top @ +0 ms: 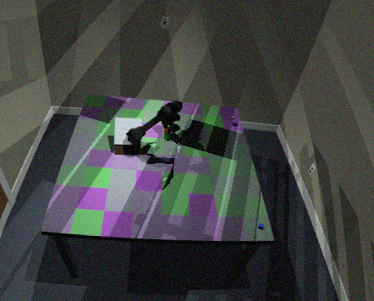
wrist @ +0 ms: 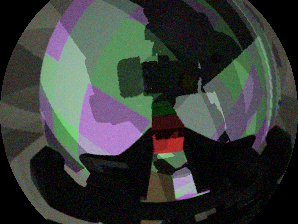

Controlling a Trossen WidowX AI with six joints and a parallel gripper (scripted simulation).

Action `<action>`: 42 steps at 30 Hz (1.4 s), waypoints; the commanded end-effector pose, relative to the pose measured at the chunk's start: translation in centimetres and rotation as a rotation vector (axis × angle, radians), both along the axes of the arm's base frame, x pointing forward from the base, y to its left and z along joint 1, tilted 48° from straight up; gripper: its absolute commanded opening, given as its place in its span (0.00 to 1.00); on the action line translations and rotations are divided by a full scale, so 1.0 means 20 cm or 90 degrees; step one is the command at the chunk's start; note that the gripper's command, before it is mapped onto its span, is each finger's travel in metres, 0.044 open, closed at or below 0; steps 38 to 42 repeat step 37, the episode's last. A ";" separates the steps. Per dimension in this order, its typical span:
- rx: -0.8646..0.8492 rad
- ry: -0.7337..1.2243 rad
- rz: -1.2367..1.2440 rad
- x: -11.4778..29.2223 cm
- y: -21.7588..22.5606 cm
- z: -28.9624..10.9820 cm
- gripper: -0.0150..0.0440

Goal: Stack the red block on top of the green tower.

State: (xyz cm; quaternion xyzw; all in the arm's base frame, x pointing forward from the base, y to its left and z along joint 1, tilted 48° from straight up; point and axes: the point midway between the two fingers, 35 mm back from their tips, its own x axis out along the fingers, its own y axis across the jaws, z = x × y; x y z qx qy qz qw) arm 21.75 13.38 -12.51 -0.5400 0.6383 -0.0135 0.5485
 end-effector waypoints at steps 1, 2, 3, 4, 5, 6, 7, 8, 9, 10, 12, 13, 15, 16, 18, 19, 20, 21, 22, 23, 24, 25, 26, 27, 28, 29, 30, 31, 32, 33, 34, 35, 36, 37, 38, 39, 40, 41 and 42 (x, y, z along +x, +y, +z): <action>0.001 -0.001 -0.001 0.00 0.00 0.00 0.34; 0.001 -0.001 -0.001 0.00 0.00 0.00 0.39; 0.001 -0.001 -0.001 0.00 0.00 0.00 0.43; 0.001 -0.001 -0.001 0.00 0.00 0.00 0.48; 0.001 -0.001 -0.001 0.00 0.00 0.00 0.52; 0.001 -0.001 -0.001 0.00 0.00 0.00 0.57; 0.001 -0.001 -0.001 0.00 0.00 0.00 0.61; 0.001 -0.001 -0.001 0.00 0.00 0.00 0.65; 0.001 -0.001 -0.001 0.00 0.00 0.00 0.70; 0.001 -0.001 -0.001 0.00 0.00 0.00 0.74; 0.001 -0.001 -0.001 0.00 0.00 0.00 0.83; 0.001 -0.001 -0.001 0.00 0.00 0.00 0.88; 0.001 -0.001 -0.001 0.00 0.00 0.00 0.97; 0.001 -0.001 -0.001 0.00 0.00 0.00 1.00; 0.001 -0.001 -0.001 0.00 0.00 0.00 1.00; 0.001 -0.001 -0.001 0.00 0.00 0.00 1.00; 0.001 -0.001 -0.001 0.00 0.00 0.00 1.00; 0.001 -0.001 -0.001 0.00 0.00 0.00 1.00; 0.001 -0.001 -0.001 0.00 0.00 0.00 1.00; 0.001 -0.001 -0.001 0.00 0.00 0.00 1.00; 0.001 -0.001 -0.001 0.00 0.00 0.00 1.00; 0.001 -0.001 -0.001 0.00 0.00 0.00 1.00; 0.001 -0.001 -0.001 0.00 0.00 0.00 1.00; 0.001 -0.001 -0.001 0.00 0.00 0.00 1.00; 0.001 -0.001 -0.001 0.00 0.00 0.00 1.00; 0.001 -0.001 -0.001 0.00 0.00 0.00 1.00; 0.001 -0.001 -0.001 0.00 0.00 0.00 1.00; 0.001 -0.001 -0.001 0.00 0.00 0.00 1.00; 0.001 -0.001 -0.001 0.00 0.00 0.00 1.00; 0.001 -0.001 -0.001 0.00 0.00 0.00 1.00; 0.001 -0.001 -0.001 0.00 0.00 0.00 1.00; 0.001 -0.001 -0.001 0.00 0.00 0.00 1.00; 0.001 -0.001 -0.001 0.00 0.00 0.00 1.00; 0.001 -0.001 -0.001 0.00 0.00 0.00 1.00; 0.001 -0.001 -0.001 0.00 0.00 0.00 1.00; 0.001 -0.001 -0.001 0.00 0.00 0.00 1.00; 0.001 -0.001 -0.001 0.00 0.00 0.00 1.00; 0.001 -0.001 -0.001 0.00 0.00 0.00 1.00; 0.001 -0.001 -0.001 0.00 0.00 0.00 1.00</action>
